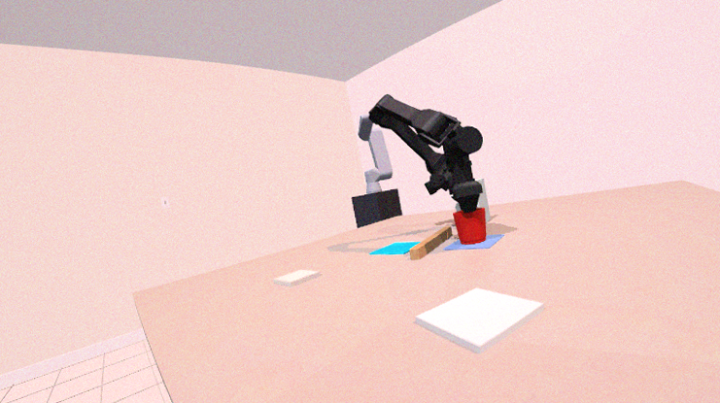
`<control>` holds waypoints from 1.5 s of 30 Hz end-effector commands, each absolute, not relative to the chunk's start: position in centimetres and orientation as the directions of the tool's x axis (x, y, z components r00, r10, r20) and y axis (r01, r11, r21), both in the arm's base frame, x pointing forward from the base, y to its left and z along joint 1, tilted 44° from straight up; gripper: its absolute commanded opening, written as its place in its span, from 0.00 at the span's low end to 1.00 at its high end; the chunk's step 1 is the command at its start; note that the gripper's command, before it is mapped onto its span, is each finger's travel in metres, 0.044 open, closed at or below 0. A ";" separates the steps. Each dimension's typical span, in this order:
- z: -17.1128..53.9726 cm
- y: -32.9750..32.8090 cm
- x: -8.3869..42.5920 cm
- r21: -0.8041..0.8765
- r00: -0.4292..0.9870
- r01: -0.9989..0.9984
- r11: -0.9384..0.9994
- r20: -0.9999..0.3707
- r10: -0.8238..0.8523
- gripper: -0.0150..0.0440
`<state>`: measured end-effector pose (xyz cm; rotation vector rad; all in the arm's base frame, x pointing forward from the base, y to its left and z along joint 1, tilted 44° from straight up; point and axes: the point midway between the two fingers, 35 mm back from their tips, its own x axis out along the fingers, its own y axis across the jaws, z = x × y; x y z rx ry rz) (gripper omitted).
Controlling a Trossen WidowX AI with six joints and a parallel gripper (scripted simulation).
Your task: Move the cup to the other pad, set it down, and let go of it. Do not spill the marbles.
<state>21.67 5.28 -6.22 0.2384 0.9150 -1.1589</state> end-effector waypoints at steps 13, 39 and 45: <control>-6.4 5.1 21.6 -0.282 0.097 0.862 0.421 -0.723 -0.684 0.30; -2.8 8.6 21.0 -0.286 0.098 0.859 0.424 -0.722 -0.685 0.25; -2.8 8.6 21.0 -0.286 0.098 0.859 0.424 -0.722 -0.685 0.25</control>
